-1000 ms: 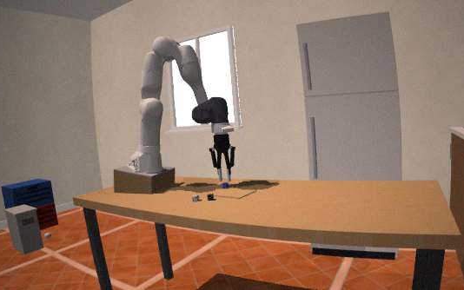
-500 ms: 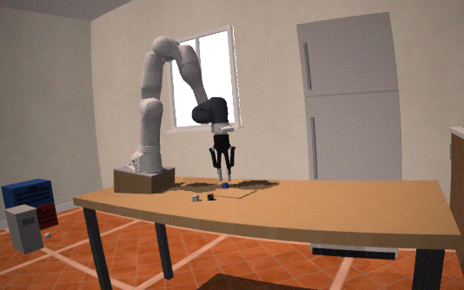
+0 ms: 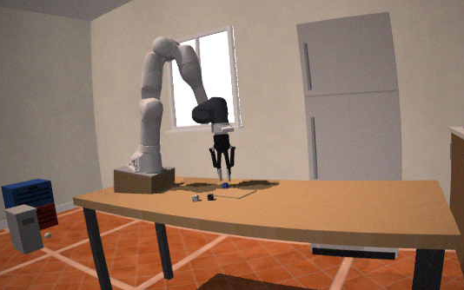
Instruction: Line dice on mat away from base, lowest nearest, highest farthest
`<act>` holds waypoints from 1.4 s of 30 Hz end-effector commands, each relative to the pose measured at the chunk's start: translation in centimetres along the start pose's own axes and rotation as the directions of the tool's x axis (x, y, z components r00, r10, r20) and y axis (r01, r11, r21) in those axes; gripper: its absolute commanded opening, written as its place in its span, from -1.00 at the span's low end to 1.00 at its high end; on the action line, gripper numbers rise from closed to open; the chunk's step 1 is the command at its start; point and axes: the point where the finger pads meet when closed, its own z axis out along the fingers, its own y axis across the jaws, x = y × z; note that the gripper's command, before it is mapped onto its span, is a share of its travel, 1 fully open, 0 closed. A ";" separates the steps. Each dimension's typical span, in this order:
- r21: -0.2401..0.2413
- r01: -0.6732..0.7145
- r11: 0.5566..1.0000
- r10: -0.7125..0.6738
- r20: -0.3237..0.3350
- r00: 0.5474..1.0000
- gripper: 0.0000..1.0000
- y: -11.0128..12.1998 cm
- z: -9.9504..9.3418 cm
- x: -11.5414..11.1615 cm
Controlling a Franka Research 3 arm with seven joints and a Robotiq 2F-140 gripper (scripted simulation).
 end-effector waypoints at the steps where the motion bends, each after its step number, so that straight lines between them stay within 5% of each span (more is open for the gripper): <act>1: 0.001 0.003 1.000 -0.003 0.001 1.000 -0.51 0.0 0.0 0.0; 42: 0.001 0.003 1.000 -0.003 0.001 1.000 -0.51 0.0 3.1 0.0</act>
